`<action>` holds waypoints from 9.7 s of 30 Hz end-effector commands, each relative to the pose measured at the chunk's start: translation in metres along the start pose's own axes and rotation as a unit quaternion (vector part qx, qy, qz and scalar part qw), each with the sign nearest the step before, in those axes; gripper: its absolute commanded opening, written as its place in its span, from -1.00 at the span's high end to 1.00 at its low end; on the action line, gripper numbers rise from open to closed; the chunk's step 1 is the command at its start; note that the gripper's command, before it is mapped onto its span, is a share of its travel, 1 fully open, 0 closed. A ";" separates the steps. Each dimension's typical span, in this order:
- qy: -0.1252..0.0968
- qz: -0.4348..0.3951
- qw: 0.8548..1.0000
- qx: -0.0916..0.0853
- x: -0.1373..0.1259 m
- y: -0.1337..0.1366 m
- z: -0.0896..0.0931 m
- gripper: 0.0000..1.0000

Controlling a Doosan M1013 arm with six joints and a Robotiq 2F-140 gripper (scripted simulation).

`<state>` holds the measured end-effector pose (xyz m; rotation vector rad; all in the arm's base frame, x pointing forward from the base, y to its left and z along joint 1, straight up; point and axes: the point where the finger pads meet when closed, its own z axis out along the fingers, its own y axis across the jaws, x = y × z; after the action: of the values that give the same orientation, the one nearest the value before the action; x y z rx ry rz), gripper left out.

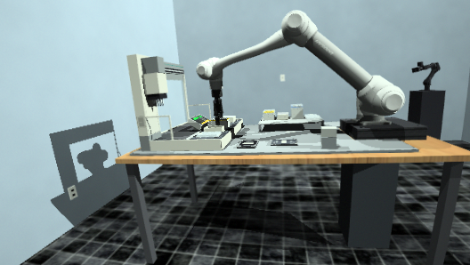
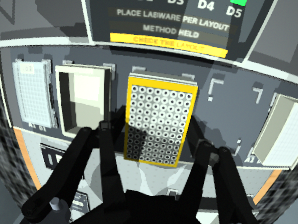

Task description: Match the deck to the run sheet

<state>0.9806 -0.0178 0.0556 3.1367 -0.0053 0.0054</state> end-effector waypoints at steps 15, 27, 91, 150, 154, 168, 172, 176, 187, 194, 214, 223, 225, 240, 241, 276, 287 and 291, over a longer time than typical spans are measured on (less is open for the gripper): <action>0.001 0.000 1.000 0.000 0.000 0.000 0.018 -0.32; 0.001 0.000 1.000 0.000 0.001 0.000 0.018 0.80; 0.001 0.000 1.000 0.000 0.000 0.000 -0.032 0.80; 0.001 0.000 1.000 0.000 0.000 0.000 -0.117 0.80; 0.001 0.000 1.000 0.000 0.000 0.000 -0.123 0.80; 0.001 0.000 1.000 0.000 0.000 0.000 -0.143 0.80; 0.001 0.000 1.000 0.000 0.000 0.000 -0.150 0.80; 0.001 0.000 1.000 0.000 0.000 0.000 -0.157 0.80; 0.001 0.000 1.000 0.000 0.000 0.000 -0.172 0.80; 0.001 0.000 1.000 0.000 0.000 0.000 -0.183 0.80; 0.001 0.000 1.000 0.000 0.000 0.000 -0.208 0.80; 0.001 0.000 1.000 0.000 -0.010 0.000 -0.208 0.80; 0.001 0.000 1.000 0.000 -0.020 0.000 -0.208 0.80; 0.001 0.000 1.000 0.000 -0.085 0.000 -0.208 0.80; 0.001 0.000 1.000 0.000 -0.090 0.000 -0.208 0.80; 0.001 0.140 0.990 0.000 -0.165 0.000 -0.208 0.80; 0.001 0.228 0.974 0.000 -0.165 0.000 -0.208 0.80; 0.001 0.267 0.964 0.000 -0.165 0.000 -0.208 0.80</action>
<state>0.8149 -0.0161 0.2615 3.0378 -0.7887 0.0072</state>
